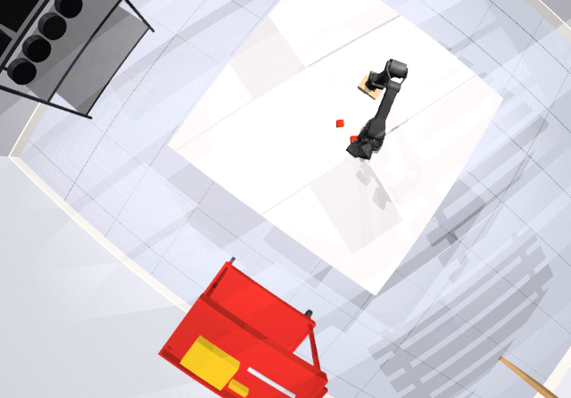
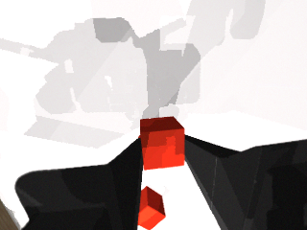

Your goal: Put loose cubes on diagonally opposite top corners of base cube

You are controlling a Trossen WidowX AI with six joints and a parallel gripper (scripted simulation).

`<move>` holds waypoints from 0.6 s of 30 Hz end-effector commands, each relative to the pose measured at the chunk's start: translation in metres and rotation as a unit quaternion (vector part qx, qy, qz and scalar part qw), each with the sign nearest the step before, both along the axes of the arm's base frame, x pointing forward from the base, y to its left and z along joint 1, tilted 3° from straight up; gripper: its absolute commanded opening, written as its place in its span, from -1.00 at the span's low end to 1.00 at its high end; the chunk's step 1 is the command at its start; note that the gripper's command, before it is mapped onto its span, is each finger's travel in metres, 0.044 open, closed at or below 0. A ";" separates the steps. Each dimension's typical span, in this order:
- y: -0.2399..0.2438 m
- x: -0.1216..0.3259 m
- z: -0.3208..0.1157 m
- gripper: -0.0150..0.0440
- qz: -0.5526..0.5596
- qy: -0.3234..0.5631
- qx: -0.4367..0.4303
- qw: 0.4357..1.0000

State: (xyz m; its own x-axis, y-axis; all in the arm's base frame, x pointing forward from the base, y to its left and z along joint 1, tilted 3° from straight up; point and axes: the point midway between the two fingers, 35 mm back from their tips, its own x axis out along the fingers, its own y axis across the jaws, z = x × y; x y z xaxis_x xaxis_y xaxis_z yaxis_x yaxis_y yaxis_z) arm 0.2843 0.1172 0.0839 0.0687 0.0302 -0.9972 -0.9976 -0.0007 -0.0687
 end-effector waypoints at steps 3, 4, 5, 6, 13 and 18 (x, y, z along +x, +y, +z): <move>0.000 0.000 0.000 -0.14 -0.001 -0.001 -0.001 1.000; 0.000 0.000 0.000 -0.14 -0.001 -0.001 -0.001 1.000; 0.000 0.000 0.000 -0.14 -0.001 -0.001 -0.001 1.000; 0.000 0.000 0.000 -0.14 -0.001 -0.001 -0.001 1.000; 0.000 0.000 0.000 0.20 -0.001 -0.001 -0.001 1.000; 0.000 0.000 0.000 0.20 -0.001 -0.001 -0.001 1.000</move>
State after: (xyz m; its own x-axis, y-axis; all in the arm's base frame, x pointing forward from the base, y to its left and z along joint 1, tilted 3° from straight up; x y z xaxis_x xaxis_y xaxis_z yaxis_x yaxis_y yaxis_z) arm 0.2843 0.1173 0.0834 0.0690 0.0304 -0.9972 -0.9976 -0.0007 -0.0690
